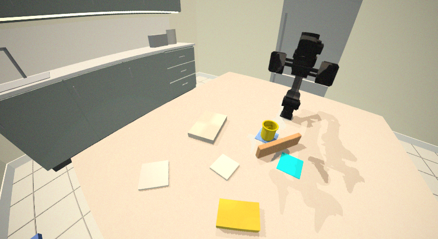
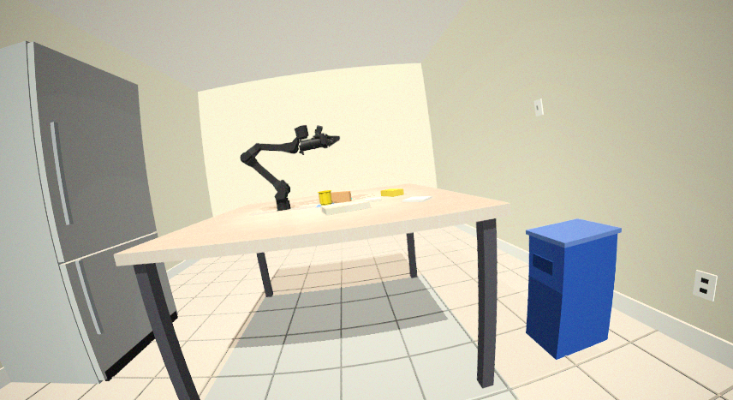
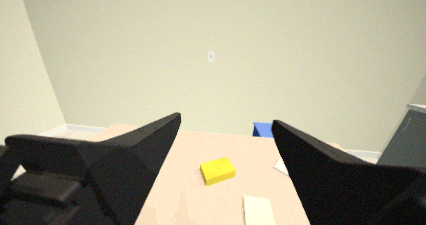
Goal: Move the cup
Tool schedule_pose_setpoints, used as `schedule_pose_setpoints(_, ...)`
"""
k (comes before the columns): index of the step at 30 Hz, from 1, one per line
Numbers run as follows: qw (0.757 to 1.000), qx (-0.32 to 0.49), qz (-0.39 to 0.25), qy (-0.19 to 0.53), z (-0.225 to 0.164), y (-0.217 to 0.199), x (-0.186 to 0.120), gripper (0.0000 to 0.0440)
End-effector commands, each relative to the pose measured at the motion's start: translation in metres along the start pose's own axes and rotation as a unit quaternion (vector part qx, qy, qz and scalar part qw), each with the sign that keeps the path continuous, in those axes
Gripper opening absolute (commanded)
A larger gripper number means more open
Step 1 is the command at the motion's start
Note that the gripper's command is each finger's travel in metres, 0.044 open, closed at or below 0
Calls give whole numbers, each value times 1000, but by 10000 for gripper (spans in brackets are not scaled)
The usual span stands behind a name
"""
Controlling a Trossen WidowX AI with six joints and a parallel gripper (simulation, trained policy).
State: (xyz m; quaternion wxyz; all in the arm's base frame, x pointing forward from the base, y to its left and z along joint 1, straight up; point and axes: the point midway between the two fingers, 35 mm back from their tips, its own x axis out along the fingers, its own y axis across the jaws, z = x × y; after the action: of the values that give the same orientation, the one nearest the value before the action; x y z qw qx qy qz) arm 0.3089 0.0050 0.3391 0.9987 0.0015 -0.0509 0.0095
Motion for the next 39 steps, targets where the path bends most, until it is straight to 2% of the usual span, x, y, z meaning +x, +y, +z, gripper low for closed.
schedule_pose_setpoints(1,1000,4,0,3,-1,1,0,374)
schedule_pose_setpoints(12,996,53,18,66,-20,18,-5,92)
schedule_pose_setpoints(19,988,92,39,116,-30,35,-7,85)
schedule_pose_setpoints(25,978,125,52,161,-36,49,-10,108)
schedule_pose_setpoints(39,943,183,54,272,-52,73,-20,106)
